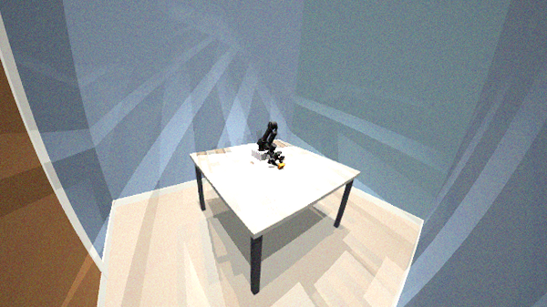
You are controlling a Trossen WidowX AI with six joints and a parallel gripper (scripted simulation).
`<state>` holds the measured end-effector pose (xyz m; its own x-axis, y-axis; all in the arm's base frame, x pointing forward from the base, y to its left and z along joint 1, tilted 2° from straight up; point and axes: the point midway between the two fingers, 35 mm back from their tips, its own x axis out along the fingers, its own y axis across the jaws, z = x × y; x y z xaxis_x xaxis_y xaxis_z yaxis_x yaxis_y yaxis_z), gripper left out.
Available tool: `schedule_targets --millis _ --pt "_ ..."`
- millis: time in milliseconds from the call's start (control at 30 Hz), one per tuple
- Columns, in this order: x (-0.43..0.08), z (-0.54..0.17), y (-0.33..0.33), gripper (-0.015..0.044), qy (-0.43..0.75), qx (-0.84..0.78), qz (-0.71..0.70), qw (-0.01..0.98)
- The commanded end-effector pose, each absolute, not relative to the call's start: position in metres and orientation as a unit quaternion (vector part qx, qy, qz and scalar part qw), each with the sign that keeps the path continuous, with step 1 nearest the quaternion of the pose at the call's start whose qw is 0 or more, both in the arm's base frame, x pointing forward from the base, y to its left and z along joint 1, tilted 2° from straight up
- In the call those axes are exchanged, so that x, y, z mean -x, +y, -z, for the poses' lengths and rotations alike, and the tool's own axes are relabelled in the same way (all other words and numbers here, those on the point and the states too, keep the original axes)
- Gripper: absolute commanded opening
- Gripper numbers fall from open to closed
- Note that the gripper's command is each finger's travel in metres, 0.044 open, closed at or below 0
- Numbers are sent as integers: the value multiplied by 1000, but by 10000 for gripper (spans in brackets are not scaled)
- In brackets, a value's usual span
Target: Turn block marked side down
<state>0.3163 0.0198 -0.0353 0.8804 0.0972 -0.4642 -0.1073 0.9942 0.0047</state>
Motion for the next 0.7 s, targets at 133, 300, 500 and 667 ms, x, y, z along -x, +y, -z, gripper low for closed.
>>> schedule_targets --millis 133,300,500,667 --pt "-316 34 20 26 237 7 -54 970" --pt "-316 34 20 157 237 7 -54 970" --pt "-316 34 20 315 237 7 -54 970" --pt "-316 34 20 440 237 7 -54 970"
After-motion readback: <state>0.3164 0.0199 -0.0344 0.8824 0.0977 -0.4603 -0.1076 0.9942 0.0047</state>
